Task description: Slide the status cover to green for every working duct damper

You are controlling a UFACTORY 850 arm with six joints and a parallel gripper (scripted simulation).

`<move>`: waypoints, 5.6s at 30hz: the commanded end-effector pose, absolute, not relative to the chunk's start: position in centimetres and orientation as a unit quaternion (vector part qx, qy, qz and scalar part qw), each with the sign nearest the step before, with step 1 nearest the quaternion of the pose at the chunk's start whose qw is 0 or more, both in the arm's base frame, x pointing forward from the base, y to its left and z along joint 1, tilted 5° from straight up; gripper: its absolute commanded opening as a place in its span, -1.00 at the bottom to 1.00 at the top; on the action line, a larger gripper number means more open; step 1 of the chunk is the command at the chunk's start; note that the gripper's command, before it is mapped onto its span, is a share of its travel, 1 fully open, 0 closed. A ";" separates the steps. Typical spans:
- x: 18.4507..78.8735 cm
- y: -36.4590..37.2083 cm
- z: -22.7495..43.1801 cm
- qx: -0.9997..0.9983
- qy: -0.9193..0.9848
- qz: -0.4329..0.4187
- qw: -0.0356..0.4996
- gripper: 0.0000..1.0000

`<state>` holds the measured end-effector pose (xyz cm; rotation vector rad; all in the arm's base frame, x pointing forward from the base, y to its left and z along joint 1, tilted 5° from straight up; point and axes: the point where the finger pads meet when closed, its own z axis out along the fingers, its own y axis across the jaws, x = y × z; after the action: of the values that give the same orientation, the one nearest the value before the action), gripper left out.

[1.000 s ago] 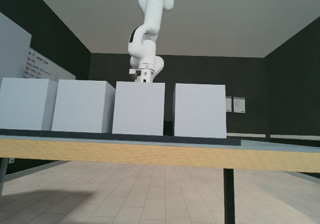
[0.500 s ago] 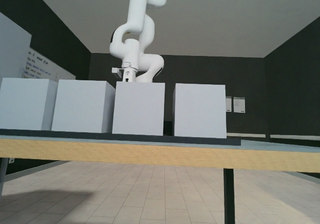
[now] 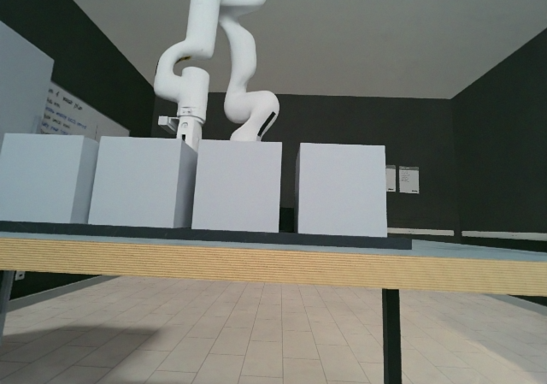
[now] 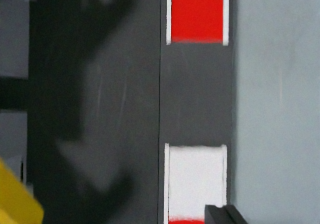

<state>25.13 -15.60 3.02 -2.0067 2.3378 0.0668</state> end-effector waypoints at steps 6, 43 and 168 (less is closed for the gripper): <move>24.5 -20.6 2.4 -0.651 0.758 0.024 0.032 -1.00; 24.7 -20.4 -1.1 -0.651 0.758 0.026 0.032 -1.00; 24.7 -20.1 -4.4 -0.651 0.758 0.025 0.032 -1.00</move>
<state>24.63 -20.09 -4.19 -2.0045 2.3330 0.0800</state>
